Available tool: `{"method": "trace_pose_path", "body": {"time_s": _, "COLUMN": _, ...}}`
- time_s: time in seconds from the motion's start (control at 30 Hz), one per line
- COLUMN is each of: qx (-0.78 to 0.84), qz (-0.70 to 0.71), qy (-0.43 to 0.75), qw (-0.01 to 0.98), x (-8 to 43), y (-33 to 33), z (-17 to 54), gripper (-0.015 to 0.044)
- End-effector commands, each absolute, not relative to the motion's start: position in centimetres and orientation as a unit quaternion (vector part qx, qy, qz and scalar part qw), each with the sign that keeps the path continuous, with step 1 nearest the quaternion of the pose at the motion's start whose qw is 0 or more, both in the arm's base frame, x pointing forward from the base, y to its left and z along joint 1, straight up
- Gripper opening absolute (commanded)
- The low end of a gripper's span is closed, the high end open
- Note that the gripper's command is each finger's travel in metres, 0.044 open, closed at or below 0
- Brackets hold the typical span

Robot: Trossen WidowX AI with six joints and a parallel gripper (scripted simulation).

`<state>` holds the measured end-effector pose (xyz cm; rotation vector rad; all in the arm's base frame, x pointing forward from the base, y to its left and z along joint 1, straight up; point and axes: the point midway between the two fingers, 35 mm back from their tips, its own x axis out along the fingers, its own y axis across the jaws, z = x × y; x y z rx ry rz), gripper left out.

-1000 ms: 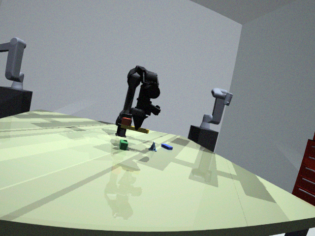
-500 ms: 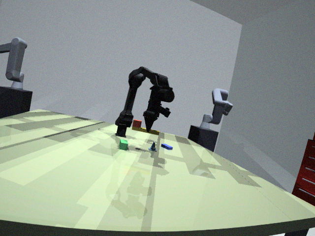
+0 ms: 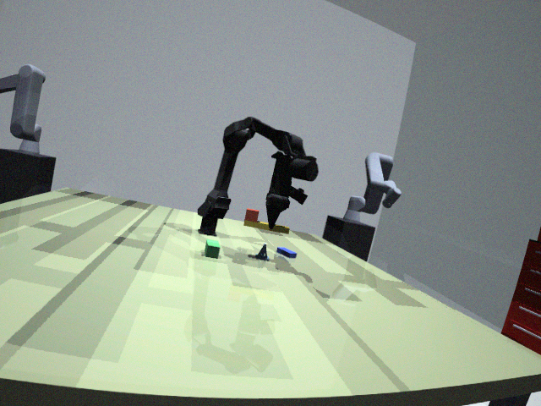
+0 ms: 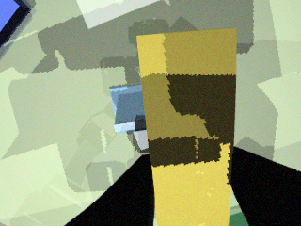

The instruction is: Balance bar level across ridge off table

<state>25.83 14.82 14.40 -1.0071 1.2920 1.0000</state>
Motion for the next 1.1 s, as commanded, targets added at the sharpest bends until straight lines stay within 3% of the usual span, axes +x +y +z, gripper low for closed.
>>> {"method": "trace_pose_path", "body": {"time_s": 0.0, "qx": -0.435, "qz": 0.433, "qy": 0.547, "qw": 0.570, "x": 25.1, "y": 16.2, "z": 14.5, "gripper": 0.0000}}
{"method": "trace_pose_path", "body": {"time_s": 1.07, "qx": -0.442, "qz": 0.441, "qy": 0.540, "qw": 0.564, "x": 23.9, "y": 18.2, "z": 10.8, "gripper": 0.0000}}
